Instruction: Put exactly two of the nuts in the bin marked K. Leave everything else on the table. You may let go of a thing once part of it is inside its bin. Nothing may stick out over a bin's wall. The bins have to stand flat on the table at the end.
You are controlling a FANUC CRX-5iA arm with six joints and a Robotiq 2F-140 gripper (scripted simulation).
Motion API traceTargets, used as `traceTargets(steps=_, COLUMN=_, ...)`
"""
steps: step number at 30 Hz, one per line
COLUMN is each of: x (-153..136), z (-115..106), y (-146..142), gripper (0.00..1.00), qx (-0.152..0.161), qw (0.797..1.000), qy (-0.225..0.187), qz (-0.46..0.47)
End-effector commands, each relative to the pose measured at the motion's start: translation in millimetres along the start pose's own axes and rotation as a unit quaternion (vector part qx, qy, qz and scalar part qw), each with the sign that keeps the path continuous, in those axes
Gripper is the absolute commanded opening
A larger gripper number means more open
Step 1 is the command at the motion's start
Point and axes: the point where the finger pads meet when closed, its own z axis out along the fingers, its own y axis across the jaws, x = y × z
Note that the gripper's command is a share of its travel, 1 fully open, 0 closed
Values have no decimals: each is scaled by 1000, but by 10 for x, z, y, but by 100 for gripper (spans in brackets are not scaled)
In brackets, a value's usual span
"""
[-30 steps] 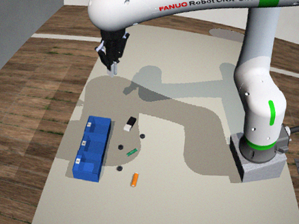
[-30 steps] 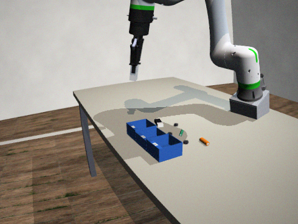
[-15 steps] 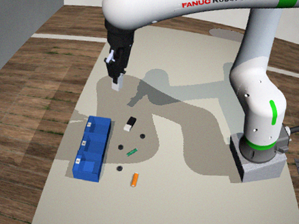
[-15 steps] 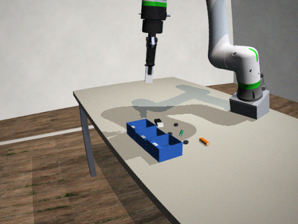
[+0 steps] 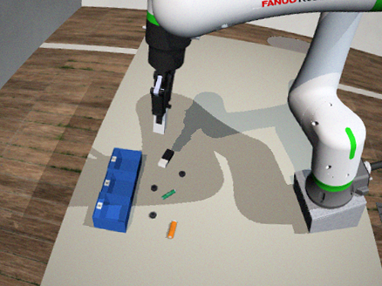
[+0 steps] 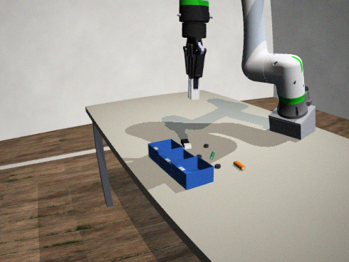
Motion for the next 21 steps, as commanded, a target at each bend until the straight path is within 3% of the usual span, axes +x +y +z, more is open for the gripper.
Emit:
traceTargets(steps=1, x=-153, z=-16, y=-164, gripper=5, qx=22, qw=999, qy=-7, qz=-50)
traceTargets(steps=3, x=-255, z=-24, y=-268, gripper=5, qx=27, qw=998, qy=-9, qz=-62)
traceTargets(steps=16, x=-255, z=-24, y=-268, gripper=5, qx=27, qw=998, qy=-9, qz=-62)
traceTargets(steps=21, x=42, z=264, y=-216, gripper=5, qx=27, qw=988, qy=-6, qz=-154)
